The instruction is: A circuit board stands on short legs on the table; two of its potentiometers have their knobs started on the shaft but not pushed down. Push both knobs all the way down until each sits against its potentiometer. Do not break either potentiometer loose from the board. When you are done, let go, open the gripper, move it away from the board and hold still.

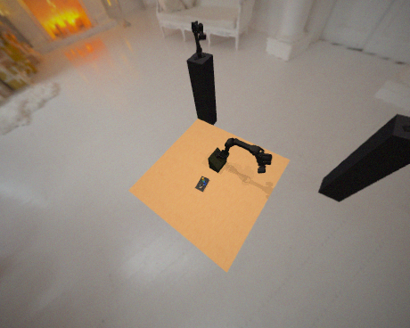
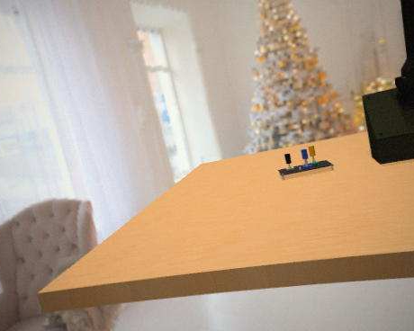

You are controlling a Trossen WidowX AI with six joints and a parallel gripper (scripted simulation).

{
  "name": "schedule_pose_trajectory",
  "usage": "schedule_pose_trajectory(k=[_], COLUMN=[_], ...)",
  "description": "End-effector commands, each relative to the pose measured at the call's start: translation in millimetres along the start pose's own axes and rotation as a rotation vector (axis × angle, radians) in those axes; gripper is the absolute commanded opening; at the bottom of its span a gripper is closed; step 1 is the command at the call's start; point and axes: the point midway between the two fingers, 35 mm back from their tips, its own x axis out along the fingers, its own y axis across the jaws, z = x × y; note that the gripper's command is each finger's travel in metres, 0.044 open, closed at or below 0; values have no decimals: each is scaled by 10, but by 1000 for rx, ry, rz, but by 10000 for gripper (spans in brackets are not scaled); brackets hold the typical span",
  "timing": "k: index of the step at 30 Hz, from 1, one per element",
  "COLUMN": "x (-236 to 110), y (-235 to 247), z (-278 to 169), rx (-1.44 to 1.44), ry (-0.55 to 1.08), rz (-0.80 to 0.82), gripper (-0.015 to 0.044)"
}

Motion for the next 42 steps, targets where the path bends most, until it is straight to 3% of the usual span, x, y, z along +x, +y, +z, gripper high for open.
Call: schedule_pose_trajectory(k=[1,12,23,31,42], x=[392,1068,1115,862,144], y=[-120,-704,-1130,-1380,-1270], z=[-268,-1396,-2470,-3576,-4854], rx=[-29,48,233,381,687], ry=[132,476,675,784,768], rz=[-17,-39,-34,29,50], gripper=[0,0,0,0,0])
